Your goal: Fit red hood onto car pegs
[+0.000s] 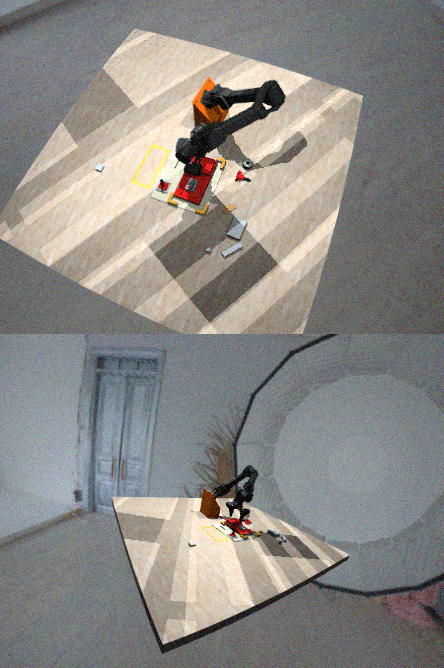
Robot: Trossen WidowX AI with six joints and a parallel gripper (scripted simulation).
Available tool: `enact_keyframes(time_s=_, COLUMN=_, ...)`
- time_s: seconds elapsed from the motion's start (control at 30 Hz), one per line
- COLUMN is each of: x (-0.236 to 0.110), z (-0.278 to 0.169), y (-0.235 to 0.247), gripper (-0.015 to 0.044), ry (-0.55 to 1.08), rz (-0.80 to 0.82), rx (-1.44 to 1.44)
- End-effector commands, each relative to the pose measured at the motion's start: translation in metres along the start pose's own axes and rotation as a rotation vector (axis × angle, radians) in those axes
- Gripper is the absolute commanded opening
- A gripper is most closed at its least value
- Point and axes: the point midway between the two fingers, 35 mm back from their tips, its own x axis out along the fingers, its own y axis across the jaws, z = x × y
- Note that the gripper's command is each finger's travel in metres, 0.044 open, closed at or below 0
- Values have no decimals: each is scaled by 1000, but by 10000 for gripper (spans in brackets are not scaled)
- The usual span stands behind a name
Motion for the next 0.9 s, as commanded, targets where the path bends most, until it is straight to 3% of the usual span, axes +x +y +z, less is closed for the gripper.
enact_keyframes(time_s=0.0, x=3, z=0, y=-2, gripper=440, ry=6, rz=-2, rx=10)
enact_keyframes(time_s=0.87, x=15, z=0, y=-2, gripper=440, ry=7, rz=-2, rx=10)
